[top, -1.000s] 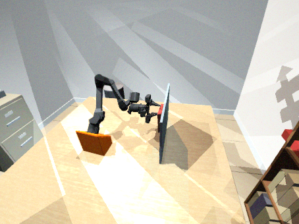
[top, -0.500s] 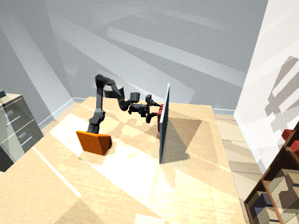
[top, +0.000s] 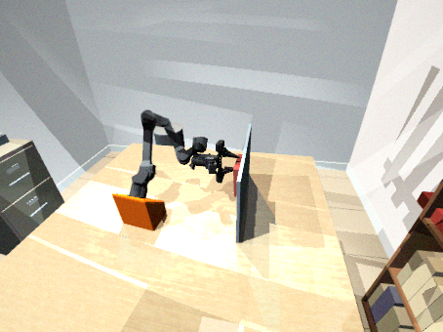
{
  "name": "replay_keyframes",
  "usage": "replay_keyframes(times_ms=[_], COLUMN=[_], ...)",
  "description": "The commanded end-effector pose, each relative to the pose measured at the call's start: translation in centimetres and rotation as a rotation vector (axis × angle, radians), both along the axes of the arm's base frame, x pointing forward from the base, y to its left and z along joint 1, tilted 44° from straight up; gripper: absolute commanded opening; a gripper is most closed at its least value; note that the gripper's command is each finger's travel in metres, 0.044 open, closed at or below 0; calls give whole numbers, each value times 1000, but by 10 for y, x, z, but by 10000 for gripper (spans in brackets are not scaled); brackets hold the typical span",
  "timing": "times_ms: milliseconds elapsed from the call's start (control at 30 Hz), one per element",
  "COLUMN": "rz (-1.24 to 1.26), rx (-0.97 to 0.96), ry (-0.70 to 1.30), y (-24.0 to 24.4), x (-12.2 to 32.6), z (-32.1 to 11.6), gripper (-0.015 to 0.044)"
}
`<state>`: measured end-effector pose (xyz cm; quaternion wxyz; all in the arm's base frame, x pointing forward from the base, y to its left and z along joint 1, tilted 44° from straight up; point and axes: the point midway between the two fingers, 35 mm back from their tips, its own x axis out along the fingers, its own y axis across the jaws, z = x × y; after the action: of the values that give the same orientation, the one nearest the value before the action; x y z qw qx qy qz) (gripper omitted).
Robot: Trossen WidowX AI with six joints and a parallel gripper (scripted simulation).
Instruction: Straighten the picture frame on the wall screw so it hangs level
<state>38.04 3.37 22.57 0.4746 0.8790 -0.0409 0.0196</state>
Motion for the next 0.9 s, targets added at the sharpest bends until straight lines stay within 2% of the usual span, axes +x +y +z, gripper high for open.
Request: replay_keyframes(times_ms=[0,133,367,600,633,867], rz=[4,4,4,4,4,4], rx=[2,2,2,2,2,2], ry=[-3,-3,-3,-3,-3,-3], y=[1,1,1,1,1,1], x=[0,0,0,0,0,0], z=[1,1,1,1,1,1], gripper=[260,260,76,30,3,0])
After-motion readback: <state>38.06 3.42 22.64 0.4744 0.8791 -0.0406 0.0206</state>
